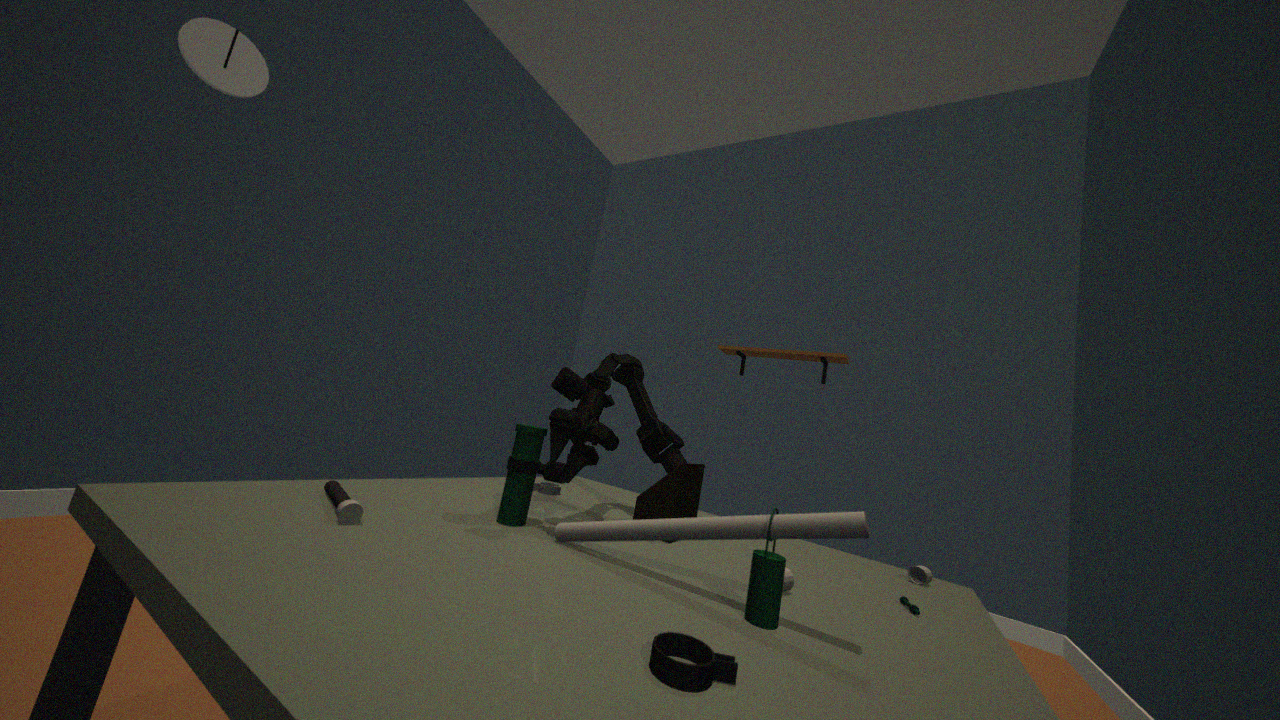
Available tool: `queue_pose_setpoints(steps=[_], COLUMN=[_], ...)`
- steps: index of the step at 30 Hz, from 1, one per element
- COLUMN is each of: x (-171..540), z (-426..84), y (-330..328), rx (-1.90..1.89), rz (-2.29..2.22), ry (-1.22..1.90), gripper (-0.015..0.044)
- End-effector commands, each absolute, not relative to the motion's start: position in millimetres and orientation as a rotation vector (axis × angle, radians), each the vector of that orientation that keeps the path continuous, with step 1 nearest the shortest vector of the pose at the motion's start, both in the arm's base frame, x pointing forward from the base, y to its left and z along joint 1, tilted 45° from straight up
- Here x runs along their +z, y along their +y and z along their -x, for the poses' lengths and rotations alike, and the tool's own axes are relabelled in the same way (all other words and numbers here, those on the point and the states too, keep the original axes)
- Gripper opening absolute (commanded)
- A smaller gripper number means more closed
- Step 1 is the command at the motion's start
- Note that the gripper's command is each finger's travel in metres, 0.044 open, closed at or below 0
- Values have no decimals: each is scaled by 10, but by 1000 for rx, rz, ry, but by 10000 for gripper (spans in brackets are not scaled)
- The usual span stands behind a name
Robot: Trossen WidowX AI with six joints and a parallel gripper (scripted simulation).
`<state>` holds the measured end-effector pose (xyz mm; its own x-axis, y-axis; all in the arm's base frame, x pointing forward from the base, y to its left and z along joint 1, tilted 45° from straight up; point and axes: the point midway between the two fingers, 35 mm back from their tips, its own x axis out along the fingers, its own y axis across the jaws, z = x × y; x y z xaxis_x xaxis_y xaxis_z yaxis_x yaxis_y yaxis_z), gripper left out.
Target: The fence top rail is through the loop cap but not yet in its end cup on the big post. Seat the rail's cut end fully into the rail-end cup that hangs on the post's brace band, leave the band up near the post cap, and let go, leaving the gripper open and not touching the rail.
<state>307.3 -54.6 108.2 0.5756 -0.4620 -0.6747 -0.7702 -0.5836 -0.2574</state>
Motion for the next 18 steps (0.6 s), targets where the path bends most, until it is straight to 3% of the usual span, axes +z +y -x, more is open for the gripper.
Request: queue_pose_setpoints(steps=[1,18], x=[1018,828], z=[-3095,-3229], y=[-577,-722], rx=[768,765], rz=[2272,2275], ry=[984,984], gripper=[440,440])
